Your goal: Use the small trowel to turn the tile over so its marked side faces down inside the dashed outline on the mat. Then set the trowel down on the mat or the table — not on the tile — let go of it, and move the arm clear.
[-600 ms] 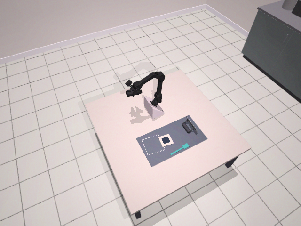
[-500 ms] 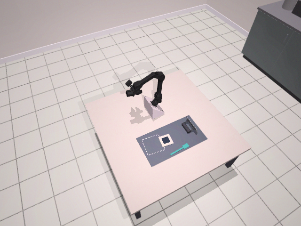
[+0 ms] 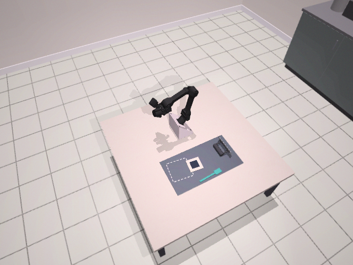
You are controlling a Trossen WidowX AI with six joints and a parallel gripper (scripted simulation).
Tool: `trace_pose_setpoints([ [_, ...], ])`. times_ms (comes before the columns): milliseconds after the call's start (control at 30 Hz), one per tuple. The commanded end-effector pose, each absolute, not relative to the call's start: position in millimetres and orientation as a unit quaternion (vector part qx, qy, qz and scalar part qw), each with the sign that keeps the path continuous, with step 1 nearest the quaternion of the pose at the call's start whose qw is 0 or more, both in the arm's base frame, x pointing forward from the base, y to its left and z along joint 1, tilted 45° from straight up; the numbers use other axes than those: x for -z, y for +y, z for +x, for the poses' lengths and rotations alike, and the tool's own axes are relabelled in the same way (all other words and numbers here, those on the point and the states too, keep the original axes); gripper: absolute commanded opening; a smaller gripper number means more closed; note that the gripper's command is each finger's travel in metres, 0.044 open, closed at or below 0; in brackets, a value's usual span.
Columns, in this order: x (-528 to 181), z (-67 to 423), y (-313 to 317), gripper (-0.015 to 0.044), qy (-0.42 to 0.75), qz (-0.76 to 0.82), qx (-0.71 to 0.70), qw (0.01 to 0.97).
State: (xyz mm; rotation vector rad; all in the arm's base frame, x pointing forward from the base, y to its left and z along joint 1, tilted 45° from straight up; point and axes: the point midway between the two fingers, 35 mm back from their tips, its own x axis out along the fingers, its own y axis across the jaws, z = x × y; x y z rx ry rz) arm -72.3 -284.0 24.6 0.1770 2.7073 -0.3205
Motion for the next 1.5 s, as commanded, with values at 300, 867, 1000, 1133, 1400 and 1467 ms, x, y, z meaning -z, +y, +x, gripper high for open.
trace_pose_setpoints([
  [300,-26,21,-286,0.01,0.939,0.004,0.074,0.336],
  [867,-30,134,-251,0.01,0.877,-0.093,-0.025,0.471],
  [1000,-32,161,-236,0.01,0.854,-0.112,-0.057,0.504],
  [1133,-36,186,-218,0.01,0.829,-0.131,-0.093,0.535],
  [1400,-47,233,-174,0.01,0.771,-0.169,-0.17,0.59],
  [1467,-51,244,-162,0.01,0.755,-0.178,-0.191,0.601],
])
